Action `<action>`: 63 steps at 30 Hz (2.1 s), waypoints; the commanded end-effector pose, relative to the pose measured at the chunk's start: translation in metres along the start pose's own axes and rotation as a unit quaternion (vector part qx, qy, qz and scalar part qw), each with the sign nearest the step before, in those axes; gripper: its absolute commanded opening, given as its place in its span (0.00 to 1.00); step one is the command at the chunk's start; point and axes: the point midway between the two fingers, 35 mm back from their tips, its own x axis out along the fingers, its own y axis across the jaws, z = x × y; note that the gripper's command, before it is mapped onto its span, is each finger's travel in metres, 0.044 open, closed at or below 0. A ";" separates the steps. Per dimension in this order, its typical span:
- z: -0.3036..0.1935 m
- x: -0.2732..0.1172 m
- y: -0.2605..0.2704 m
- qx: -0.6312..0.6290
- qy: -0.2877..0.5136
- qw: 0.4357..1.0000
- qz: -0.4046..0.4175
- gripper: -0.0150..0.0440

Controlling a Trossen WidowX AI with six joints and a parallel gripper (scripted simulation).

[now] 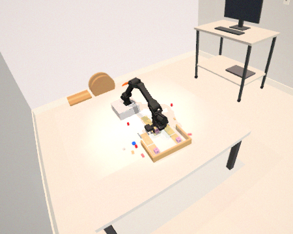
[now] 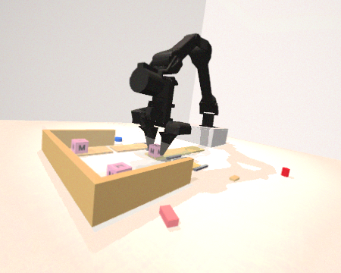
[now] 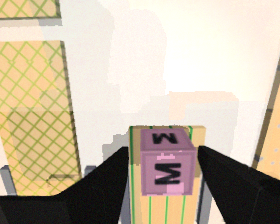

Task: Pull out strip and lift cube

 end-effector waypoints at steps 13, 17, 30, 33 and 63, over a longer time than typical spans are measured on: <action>-0.002 -0.002 0.000 0.000 0.000 1.000 0.000 0.25; -0.015 -0.013 -0.003 -0.001 0.001 1.000 0.000 0.25; -0.059 -0.042 -0.010 -0.002 0.005 1.000 0.000 0.25; -0.061 -0.042 -0.010 -0.002 0.005 1.000 0.000 0.25; -0.118 -0.077 -0.020 -0.002 0.007 1.000 0.000 0.25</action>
